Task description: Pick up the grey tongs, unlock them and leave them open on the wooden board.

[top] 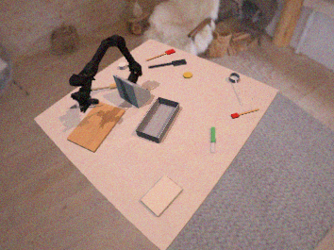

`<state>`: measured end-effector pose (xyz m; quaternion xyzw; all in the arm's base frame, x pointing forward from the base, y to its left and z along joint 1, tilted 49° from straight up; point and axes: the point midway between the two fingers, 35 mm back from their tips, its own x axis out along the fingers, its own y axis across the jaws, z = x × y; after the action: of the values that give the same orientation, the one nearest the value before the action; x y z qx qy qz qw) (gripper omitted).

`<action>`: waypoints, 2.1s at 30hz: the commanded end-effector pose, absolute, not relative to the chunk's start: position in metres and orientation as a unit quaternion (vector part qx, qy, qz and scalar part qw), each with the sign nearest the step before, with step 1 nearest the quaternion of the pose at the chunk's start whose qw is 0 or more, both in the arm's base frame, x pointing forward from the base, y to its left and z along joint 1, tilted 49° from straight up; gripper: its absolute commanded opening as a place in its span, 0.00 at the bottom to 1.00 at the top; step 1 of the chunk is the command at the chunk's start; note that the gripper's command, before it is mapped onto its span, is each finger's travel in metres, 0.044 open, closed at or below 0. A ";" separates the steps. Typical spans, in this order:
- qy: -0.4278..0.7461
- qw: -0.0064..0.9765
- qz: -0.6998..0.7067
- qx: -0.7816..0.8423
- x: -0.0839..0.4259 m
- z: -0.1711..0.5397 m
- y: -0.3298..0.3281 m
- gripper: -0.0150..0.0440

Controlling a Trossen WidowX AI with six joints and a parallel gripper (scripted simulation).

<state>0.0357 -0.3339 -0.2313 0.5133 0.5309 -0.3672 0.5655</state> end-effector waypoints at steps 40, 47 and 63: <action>0.669 0.411 -0.223 0.578 0.038 -0.229 -0.324 0.00; 0.686 0.385 -0.198 0.585 0.039 -0.224 -0.320 0.00; 0.697 0.368 -0.183 0.588 0.038 -0.221 -0.315 0.00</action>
<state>0.0388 -0.3138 -0.2202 0.5916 0.6958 -0.1813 0.3646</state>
